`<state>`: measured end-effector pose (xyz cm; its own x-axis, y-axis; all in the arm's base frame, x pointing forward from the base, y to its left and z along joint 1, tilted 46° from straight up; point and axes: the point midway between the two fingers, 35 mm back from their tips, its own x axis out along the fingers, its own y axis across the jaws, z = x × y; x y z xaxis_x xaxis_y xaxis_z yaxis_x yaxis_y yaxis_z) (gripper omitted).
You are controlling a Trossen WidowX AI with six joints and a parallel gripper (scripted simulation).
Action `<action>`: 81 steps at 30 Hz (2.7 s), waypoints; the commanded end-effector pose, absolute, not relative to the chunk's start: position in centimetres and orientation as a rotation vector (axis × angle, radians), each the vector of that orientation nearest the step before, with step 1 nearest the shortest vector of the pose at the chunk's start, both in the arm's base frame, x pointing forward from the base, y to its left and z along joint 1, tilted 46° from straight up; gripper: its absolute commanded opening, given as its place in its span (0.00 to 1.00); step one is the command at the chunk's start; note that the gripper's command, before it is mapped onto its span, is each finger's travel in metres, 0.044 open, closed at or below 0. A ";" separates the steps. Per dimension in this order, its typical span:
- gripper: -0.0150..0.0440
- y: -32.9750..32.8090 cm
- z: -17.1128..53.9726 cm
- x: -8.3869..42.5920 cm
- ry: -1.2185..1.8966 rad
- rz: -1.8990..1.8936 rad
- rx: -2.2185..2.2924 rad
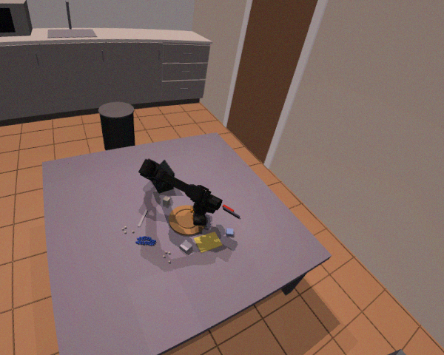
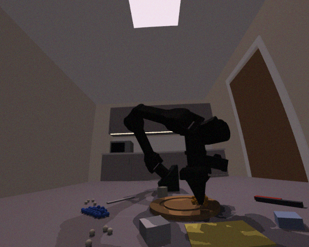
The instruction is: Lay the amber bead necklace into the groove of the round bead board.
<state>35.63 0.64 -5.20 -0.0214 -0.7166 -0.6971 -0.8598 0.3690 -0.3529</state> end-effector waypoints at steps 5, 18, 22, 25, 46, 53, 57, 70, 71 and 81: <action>0.25 0.7 -5.2 35.7 1.774 0.210 -1.388; 0.25 0.7 -5.2 35.7 1.774 0.210 -1.388; 0.25 0.7 -5.2 35.7 1.774 0.210 -1.388; 0.25 0.7 -5.2 35.7 1.774 0.210 -1.388; 0.25 1.1 -4.8 35.8 1.777 0.215 -1.397; 0.25 1.2 -5.0 37.0 1.777 0.214 -1.397; 0.25 1.2 -5.0 37.0 1.777 0.214 -1.397; 0.52 0.9 -5.3 37.1 1.773 0.210 -1.388; 0.57 0.9 -5.3 37.1 1.773 0.210 -1.388; 1.00 1.0 -5.2 37.0 1.777 0.215 -1.394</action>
<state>36.99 1.00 -5.24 -0.0225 -0.7179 -0.6958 -0.8637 0.3645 -0.3481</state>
